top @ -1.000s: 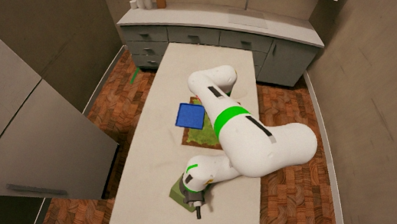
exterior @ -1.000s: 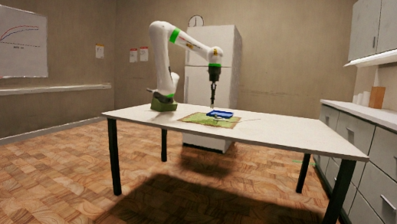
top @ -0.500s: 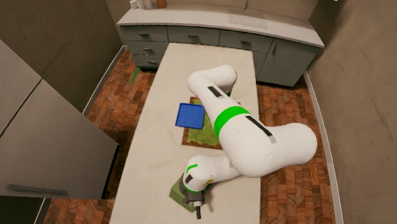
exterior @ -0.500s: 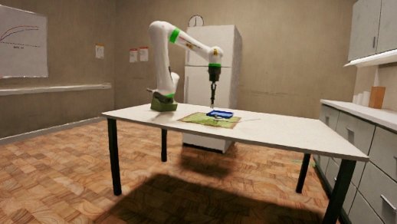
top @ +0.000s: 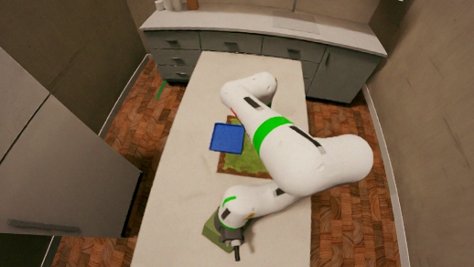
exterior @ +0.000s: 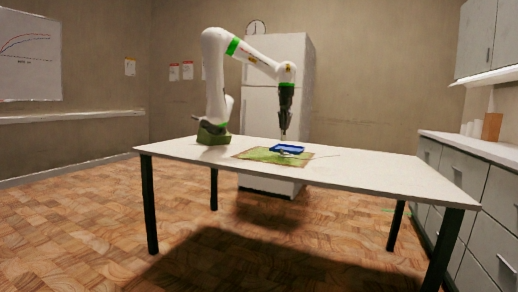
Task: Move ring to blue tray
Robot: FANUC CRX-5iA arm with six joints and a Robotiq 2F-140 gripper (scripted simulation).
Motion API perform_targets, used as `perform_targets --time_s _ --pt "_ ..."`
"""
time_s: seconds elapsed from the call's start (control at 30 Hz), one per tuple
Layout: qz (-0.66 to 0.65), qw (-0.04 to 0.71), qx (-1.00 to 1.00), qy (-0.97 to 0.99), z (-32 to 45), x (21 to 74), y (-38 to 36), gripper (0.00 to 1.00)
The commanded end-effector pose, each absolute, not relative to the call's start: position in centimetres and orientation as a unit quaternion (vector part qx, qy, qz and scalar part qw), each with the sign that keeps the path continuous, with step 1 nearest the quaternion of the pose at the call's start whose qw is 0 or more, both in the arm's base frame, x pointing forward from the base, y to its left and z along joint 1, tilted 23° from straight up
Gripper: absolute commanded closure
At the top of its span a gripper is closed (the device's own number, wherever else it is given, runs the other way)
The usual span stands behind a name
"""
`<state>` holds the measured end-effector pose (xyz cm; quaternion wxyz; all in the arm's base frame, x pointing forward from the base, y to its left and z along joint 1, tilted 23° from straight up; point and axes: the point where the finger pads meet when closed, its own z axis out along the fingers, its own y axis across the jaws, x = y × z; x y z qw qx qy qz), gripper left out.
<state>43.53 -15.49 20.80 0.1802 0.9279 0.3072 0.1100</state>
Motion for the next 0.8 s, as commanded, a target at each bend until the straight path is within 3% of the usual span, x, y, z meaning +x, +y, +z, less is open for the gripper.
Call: perform_targets --time_s 0.0,0.47,0.53,0.77 --pt "0.086 0.184 0.877 0.435 21.6 46.1 -15.1 0.90" --pt "0.019 0.204 0.673 0.711 22.3 49.6 -14.5 0.90" --pt "0.012 0.197 0.646 0.738 22.3 49.6 -14.5 0.85" --pt "0.011 0.196 0.644 0.739 22.3 49.6 -14.5 0.85"
